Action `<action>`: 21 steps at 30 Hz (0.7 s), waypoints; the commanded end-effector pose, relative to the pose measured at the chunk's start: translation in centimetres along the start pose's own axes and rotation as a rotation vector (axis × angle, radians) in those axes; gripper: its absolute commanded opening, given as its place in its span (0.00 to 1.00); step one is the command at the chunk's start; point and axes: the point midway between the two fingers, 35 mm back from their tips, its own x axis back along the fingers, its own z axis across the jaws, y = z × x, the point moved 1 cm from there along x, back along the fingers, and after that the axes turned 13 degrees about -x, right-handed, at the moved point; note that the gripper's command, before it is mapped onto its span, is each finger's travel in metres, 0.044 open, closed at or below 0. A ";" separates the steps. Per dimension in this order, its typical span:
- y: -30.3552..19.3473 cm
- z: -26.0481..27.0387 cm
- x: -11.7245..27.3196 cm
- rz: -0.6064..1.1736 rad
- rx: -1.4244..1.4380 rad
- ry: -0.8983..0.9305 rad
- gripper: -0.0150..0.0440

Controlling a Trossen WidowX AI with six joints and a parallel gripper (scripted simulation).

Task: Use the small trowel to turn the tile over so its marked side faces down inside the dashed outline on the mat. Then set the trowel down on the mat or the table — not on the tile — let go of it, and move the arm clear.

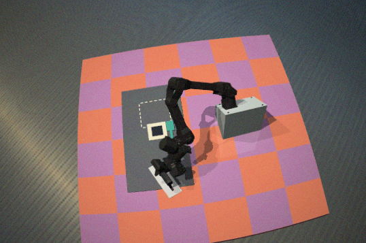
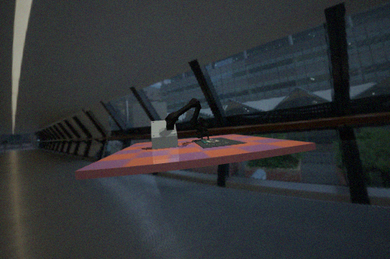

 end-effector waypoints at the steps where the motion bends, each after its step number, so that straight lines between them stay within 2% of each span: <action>1: 0.0 0.0 0.0 -0.001 0.002 -0.001 0.35; 6: 0.0 0.0 0.0 -0.001 0.002 -0.001 0.29; 7: 0.0 -0.1 0.0 -0.001 0.002 -0.001 0.25; 21: 1.1 -4.4 3.7 -0.002 -0.003 -0.001 0.25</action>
